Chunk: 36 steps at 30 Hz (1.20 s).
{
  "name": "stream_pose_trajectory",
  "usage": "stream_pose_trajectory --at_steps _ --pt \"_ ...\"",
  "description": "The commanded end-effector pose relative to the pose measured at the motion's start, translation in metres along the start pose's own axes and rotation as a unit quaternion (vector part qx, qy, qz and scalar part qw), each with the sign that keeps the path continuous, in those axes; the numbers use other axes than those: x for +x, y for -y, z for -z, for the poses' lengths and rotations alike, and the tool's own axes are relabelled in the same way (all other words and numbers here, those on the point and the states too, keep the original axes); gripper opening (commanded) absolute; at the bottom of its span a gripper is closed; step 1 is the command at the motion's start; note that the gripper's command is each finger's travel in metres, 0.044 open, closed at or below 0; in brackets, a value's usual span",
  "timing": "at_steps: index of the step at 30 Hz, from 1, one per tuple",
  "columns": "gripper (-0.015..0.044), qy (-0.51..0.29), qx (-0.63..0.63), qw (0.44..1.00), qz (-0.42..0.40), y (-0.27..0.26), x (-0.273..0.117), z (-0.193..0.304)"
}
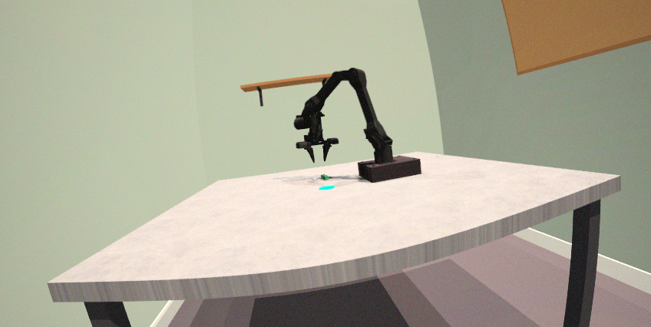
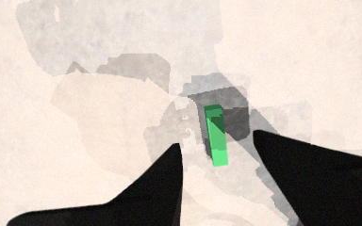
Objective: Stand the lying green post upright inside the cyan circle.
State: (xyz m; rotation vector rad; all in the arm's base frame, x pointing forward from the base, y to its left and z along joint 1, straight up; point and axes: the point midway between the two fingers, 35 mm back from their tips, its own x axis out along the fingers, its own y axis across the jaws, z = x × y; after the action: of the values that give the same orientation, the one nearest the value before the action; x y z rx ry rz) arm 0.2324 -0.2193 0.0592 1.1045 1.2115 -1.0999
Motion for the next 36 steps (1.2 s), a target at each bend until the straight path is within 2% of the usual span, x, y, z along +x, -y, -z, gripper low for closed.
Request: stream_pose_trajectory --at_steps 1,3,6,14,20,36 --pt "0.0232 -0.008 0.002 1.000 0.009 0.005 0.042 0.005" --pt "0.0232 -0.008 0.002 1.000 0.009 0.007 0.060 0.008" --pt "0.0232 -0.008 0.002 1.000 0.009 0.008 0.067 0.009" --pt "0.0023 -0.008 0.002 1.000 0.009 0.008 0.067 0.009" --pt "0.0023 -0.008 0.002 1.000 0.009 0.007 0.062 0.008" --pt "0.0023 -0.008 0.002 1.000 0.009 0.003 0.014 0.003"
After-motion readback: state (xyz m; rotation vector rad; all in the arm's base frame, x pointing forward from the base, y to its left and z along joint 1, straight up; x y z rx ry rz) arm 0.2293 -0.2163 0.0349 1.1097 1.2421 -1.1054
